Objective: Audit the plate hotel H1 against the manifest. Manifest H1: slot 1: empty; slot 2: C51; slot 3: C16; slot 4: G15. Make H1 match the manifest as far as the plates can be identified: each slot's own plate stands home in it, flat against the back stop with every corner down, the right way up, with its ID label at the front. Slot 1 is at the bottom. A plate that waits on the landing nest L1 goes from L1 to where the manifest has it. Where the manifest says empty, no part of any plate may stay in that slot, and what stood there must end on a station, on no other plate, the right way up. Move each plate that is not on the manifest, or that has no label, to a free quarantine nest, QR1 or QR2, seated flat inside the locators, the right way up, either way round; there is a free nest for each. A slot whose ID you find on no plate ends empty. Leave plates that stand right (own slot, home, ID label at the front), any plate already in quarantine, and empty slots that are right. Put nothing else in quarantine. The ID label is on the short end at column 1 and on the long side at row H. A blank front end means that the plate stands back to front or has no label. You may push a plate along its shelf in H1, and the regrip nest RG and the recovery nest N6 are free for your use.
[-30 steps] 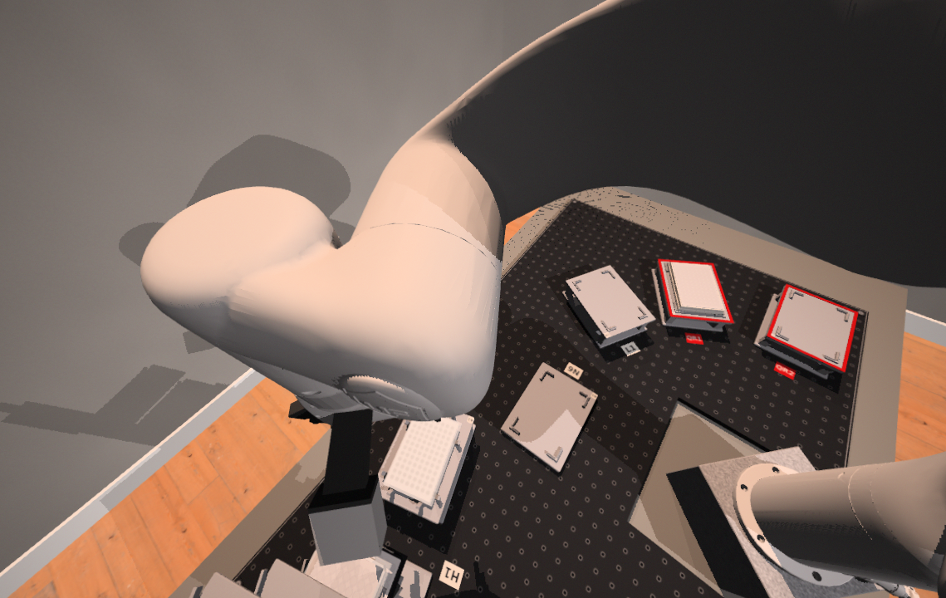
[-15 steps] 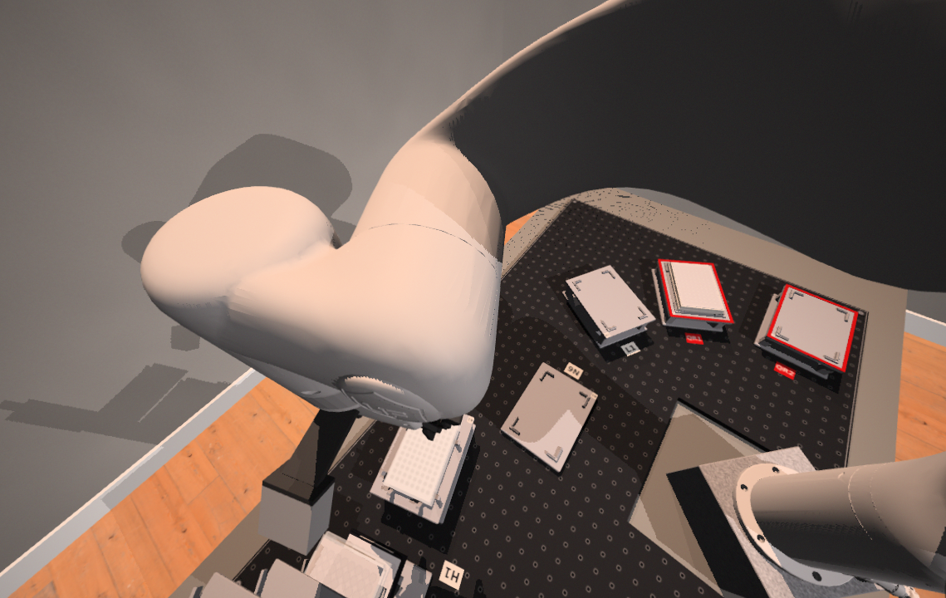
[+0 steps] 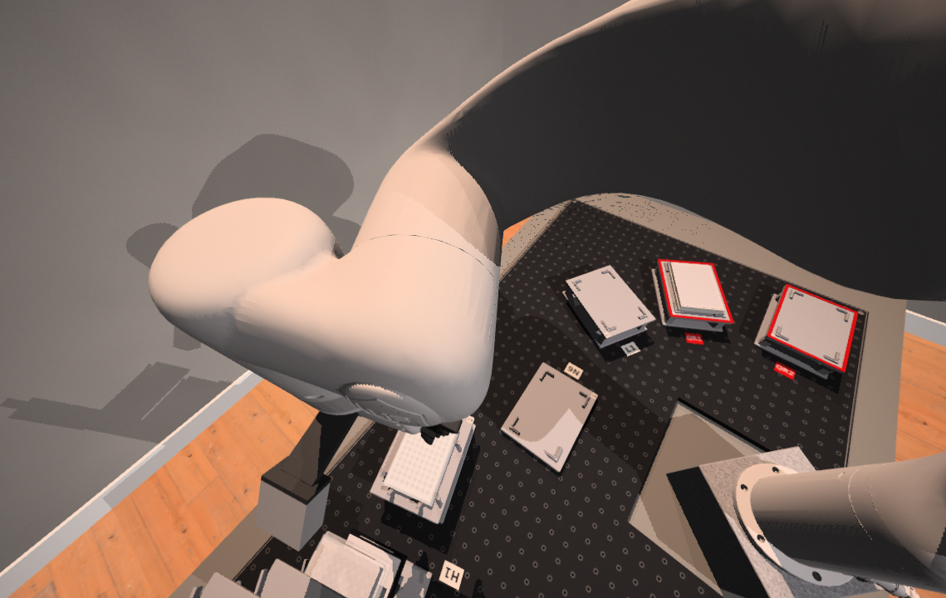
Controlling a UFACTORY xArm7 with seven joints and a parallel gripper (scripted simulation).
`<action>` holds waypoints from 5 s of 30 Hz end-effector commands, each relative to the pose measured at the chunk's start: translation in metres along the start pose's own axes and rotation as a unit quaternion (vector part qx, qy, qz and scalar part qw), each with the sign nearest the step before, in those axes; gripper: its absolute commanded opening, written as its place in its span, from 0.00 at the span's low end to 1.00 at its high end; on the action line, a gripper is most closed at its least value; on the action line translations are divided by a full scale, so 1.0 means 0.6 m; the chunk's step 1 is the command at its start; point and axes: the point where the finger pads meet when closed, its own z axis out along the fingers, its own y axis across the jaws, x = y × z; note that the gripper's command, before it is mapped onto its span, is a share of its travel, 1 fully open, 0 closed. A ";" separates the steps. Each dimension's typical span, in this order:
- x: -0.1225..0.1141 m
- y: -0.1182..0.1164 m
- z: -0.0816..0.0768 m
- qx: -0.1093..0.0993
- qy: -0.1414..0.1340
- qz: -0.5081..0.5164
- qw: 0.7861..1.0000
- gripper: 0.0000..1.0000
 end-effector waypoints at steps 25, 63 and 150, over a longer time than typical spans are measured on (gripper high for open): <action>0.001 0.003 0.066 -0.003 0.000 0.000 1.000 1.00; 0.001 0.003 0.161 -0.003 0.000 0.000 1.000 1.00; 0.001 0.003 0.294 -0.003 0.000 0.000 1.000 1.00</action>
